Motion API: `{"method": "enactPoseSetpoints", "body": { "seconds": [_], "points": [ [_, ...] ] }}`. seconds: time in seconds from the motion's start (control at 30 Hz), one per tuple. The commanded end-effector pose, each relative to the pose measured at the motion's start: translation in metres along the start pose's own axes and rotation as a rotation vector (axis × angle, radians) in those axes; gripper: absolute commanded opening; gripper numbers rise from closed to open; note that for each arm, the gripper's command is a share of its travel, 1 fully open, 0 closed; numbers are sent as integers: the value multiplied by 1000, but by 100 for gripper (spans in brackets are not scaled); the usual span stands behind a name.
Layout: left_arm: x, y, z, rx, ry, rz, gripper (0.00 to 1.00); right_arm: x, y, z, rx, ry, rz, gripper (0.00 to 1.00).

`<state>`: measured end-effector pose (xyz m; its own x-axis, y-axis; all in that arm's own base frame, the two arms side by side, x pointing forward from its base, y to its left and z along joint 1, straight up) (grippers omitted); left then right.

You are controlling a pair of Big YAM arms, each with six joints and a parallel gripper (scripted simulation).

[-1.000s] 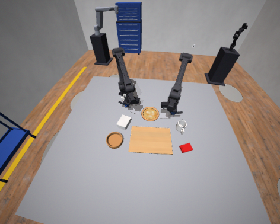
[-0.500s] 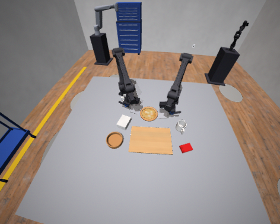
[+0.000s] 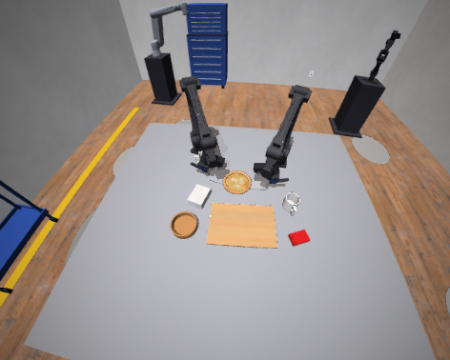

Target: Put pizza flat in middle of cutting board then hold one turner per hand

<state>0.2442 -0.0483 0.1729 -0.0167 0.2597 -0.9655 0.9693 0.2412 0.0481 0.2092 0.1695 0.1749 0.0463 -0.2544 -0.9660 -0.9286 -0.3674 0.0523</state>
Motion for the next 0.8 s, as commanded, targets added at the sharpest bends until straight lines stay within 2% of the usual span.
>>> {"method": "enactPoseSetpoints", "body": {
  "seconds": [0.0, 0.13, 0.43, 0.47, 0.53, 0.77],
  "points": [
    [-20, 15, 15, -20, -41, 46, 6, -8, -4, 1, 5, -16, -31, 6],
    [-19, 10, 17, -13, -31, 26, 6, -9, -4, 0, 6, -18, -35, 6],
    [-23, 11, 25, -3, -37, 37, 6, -9, -4, 0, 6, -21, -39, 6],
    [-15, 4, 25, -14, -24, 17, 6, -9, -4, 0, 6, -21, -39, 6],
    [-25, 9, 29, -18, -32, 28, 6, -9, -3, 0, 6, -21, -39, 6],
    [-26, 7, 37, -13, -30, 26, 6, -9, -3, 0, 6, -21, -39, 6]
  ]
}}
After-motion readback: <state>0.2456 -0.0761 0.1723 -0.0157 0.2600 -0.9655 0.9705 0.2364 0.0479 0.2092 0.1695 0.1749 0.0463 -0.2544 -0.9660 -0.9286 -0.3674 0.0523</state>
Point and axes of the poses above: on each arm, the point where the finger pads meet when closed, its own x axis out along the fingers, its own y axis across the jaws, z = x × y, the point moved 10 cm from there along -x, back along the fingers, and after that the axes turned 12 degrees about -x, right-handed, at the moved point
